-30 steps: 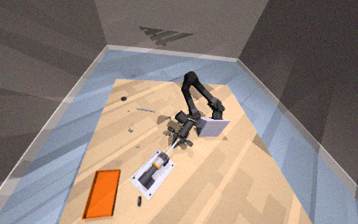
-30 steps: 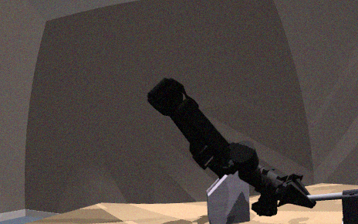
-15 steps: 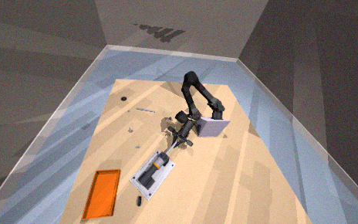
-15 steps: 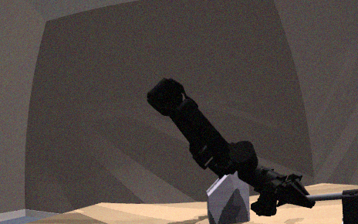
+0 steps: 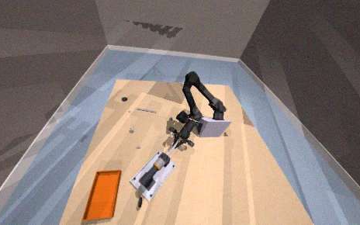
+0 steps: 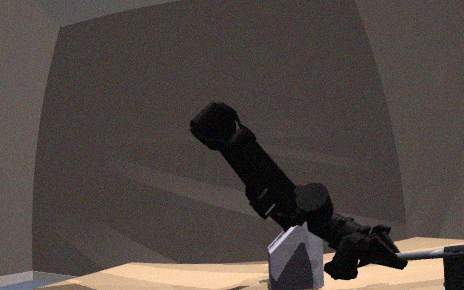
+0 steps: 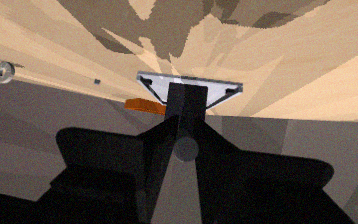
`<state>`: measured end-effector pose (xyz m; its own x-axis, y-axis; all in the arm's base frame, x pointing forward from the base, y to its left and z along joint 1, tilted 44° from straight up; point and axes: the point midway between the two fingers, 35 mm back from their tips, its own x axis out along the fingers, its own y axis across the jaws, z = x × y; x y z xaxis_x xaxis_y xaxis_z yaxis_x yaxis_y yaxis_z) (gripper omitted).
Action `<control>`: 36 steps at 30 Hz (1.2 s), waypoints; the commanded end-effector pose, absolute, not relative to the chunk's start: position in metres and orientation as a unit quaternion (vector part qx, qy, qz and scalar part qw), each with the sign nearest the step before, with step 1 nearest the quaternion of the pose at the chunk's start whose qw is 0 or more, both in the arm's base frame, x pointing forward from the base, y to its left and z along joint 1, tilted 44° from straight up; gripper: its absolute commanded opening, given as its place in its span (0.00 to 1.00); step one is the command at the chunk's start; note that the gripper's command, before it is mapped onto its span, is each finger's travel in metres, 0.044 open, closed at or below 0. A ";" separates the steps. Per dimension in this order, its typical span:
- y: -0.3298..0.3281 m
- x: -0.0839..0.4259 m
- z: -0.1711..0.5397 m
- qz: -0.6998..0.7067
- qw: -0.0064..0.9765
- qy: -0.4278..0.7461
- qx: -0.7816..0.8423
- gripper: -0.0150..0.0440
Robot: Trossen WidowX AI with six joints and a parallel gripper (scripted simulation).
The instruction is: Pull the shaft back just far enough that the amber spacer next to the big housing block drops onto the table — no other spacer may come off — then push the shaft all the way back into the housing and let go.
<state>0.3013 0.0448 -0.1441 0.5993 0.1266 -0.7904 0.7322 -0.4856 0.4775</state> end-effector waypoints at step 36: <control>0.042 0.297 -0.141 -0.354 0.429 0.274 0.785 0.25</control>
<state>0.2981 0.0422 -0.1419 0.5990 0.1266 -0.7907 0.7325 -0.4855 0.4772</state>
